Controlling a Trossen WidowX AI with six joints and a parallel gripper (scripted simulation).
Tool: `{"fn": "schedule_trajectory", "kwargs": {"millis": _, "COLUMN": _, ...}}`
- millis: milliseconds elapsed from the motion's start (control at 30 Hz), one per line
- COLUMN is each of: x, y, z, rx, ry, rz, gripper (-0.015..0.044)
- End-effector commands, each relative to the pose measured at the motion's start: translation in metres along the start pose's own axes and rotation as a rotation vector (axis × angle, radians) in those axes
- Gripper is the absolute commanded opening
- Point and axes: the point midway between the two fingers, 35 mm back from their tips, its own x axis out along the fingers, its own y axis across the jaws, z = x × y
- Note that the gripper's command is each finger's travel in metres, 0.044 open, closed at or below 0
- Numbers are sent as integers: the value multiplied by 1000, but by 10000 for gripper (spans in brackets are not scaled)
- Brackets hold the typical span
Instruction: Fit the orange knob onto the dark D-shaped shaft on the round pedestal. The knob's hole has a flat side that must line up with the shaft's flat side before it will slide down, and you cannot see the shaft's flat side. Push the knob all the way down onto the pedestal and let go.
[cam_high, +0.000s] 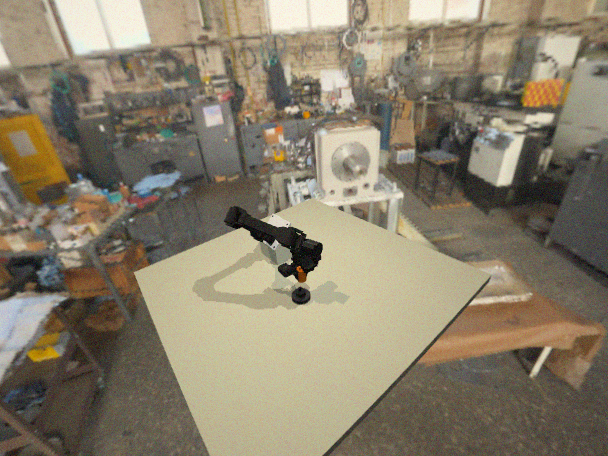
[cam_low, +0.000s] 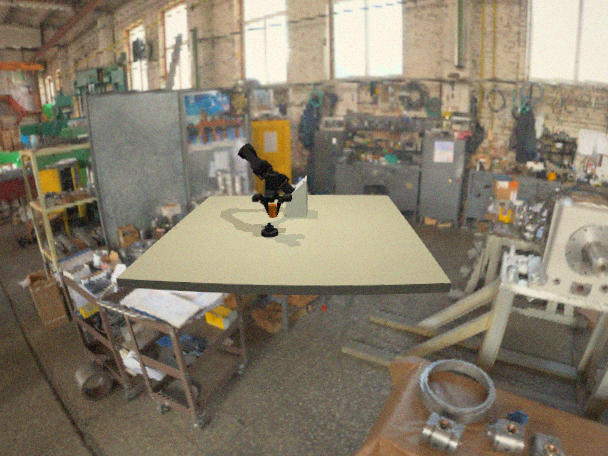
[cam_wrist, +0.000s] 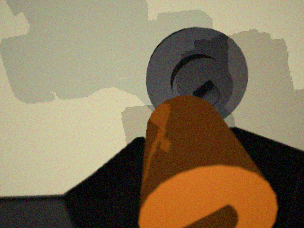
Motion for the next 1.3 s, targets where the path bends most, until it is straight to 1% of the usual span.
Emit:
{"fn": "schedule_trajectory", "kwargs": {"millis": 0, "x": 2, "y": -12, "z": 6, "rx": 5, "ry": -9, "rz": -7, "gripper": 0}}
{"fn": "schedule_trajectory", "kwargs": {"millis": 233, "x": 8, "y": -19, "z": 8, "rx": 6, "ry": -8, "rz": -12, "gripper": 0}}
{"fn": "schedule_trajectory", "kwargs": {"millis": 500, "x": 30, "y": -20, "z": 8, "rx": 6, "ry": -8, "rz": -13, "gripper": 0}}
{"fn": "schedule_trajectory", "kwargs": {"millis": 1267, "x": 30, "y": -20, "z": 8, "rx": 12, "ry": -9, "rz": -13, "gripper": 0}}
